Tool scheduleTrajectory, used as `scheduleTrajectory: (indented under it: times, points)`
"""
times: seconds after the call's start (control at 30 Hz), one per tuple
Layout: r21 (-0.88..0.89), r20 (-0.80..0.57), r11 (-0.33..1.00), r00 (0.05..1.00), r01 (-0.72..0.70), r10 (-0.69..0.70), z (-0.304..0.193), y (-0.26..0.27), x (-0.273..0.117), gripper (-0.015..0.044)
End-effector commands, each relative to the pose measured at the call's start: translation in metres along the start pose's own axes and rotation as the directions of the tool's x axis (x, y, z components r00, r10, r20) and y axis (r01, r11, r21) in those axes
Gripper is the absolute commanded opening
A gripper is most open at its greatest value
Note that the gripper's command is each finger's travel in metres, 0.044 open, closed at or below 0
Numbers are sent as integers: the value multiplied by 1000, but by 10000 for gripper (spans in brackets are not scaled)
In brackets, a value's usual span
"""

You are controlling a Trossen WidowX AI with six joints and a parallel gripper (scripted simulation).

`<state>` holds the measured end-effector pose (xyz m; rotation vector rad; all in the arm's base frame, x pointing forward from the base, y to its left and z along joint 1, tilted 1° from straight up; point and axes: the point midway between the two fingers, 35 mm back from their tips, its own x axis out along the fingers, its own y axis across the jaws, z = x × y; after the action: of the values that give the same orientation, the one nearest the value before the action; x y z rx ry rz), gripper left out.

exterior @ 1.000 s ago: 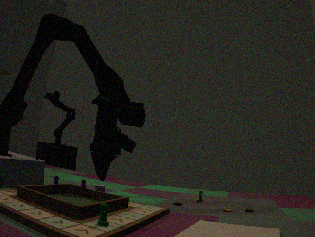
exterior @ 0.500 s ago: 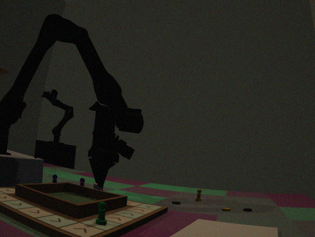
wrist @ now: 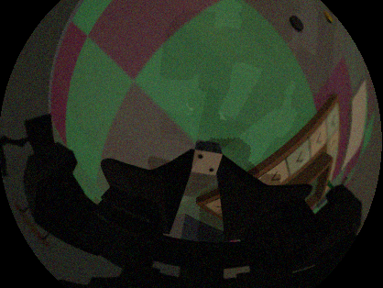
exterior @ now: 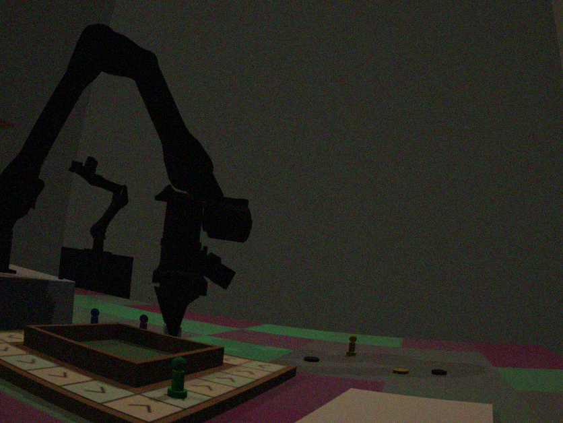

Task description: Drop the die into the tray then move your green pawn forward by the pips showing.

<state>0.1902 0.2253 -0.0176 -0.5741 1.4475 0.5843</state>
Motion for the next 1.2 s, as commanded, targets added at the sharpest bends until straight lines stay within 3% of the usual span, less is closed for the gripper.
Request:
scheduleTrajectory:
  times: [0.0, 0.1, 0.73, 1.17]
  points:
    - [5, 0, 1000, 1000, 6, -6, 0, -1, 1, 58]
    - [5, 1, 1000, 1000, 6, -6, 0, -1, 0, 0]
    - [5, 2, 1000, 1000, 6, -6, 6, -7, -121, 0]
    - [116, 1, 993, 1000, 9, -9, 4, -45, -115, 0]
